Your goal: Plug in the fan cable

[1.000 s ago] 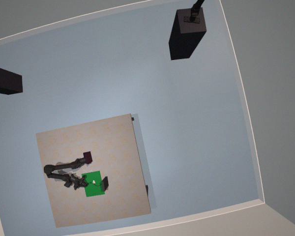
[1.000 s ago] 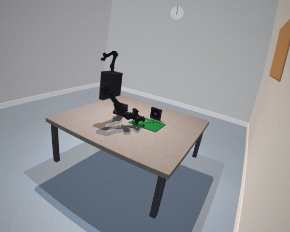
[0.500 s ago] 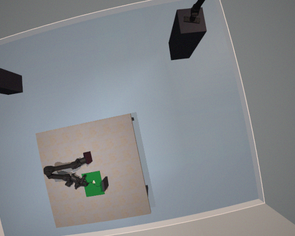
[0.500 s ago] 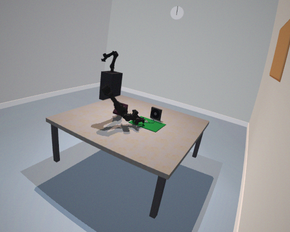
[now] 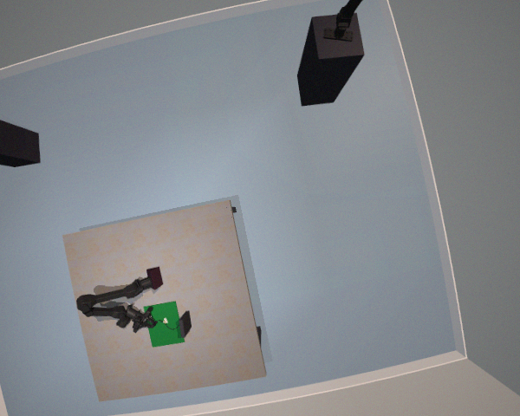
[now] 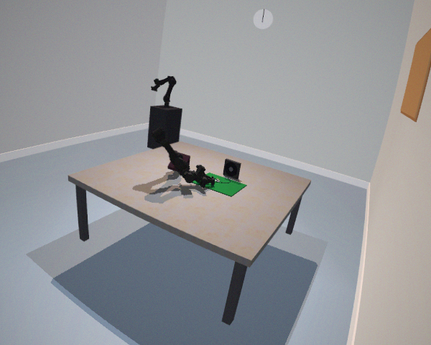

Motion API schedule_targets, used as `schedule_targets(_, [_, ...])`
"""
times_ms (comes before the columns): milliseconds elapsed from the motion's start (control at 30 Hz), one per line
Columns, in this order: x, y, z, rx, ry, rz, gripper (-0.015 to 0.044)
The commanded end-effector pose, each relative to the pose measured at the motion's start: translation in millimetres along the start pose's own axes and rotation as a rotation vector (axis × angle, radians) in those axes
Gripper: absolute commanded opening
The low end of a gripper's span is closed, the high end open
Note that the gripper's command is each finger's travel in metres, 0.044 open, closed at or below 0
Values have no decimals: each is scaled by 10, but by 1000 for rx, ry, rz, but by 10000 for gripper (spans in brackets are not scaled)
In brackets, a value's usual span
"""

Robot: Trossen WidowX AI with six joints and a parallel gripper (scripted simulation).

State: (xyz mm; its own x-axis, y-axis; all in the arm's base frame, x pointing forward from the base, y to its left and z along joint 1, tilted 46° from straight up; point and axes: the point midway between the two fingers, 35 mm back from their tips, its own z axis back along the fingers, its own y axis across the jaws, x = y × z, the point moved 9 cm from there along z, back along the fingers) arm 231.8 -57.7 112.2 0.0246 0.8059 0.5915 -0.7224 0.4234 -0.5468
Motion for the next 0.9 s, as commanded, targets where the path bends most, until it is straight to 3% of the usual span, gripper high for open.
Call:
schedule_targets(0, [-42, 2, -9, 2, -2, 0, 0])
schedule_targets(867, [-26, 0, -5, 0, 0, 0, 0])
